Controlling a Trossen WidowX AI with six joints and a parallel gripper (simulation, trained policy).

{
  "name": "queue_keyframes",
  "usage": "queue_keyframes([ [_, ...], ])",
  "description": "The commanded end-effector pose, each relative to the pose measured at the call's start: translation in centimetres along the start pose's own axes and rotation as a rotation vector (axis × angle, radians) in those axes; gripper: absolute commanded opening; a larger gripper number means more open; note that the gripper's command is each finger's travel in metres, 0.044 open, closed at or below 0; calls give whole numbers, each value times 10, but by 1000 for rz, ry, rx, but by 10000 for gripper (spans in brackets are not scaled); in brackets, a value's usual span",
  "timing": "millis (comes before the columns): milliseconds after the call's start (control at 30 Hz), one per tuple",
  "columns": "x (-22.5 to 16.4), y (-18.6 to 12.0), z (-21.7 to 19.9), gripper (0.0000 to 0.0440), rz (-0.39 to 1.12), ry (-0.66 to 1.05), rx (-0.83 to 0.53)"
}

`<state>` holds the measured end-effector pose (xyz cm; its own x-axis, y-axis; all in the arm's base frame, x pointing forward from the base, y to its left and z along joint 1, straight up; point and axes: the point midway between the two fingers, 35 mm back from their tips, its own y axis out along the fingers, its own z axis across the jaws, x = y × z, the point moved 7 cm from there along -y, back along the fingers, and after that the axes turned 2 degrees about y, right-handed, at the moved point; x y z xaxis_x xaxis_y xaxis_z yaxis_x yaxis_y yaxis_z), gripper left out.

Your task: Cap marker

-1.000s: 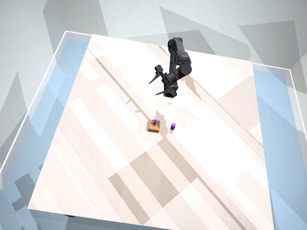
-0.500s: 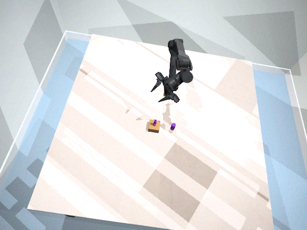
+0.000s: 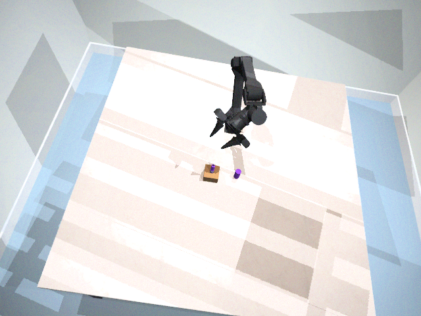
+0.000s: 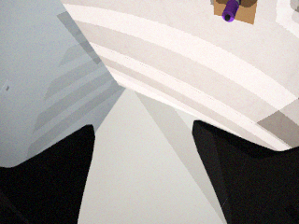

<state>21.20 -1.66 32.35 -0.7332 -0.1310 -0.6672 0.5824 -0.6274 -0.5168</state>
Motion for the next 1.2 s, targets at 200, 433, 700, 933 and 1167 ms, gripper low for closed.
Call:
queue_keyframes([
  [200, -7, 8, -19, 323, -57, -65, -70],
  [433, -10, 13, -32, 323, -99, -113, -117],
  [700, -13, 19, -47, 323, -147, -162, -172],
  [933, -15, 25, -61, 323, -191, -201, -220],
  [1167, -15, 29, -74, 324, -238, -239, -269],
])
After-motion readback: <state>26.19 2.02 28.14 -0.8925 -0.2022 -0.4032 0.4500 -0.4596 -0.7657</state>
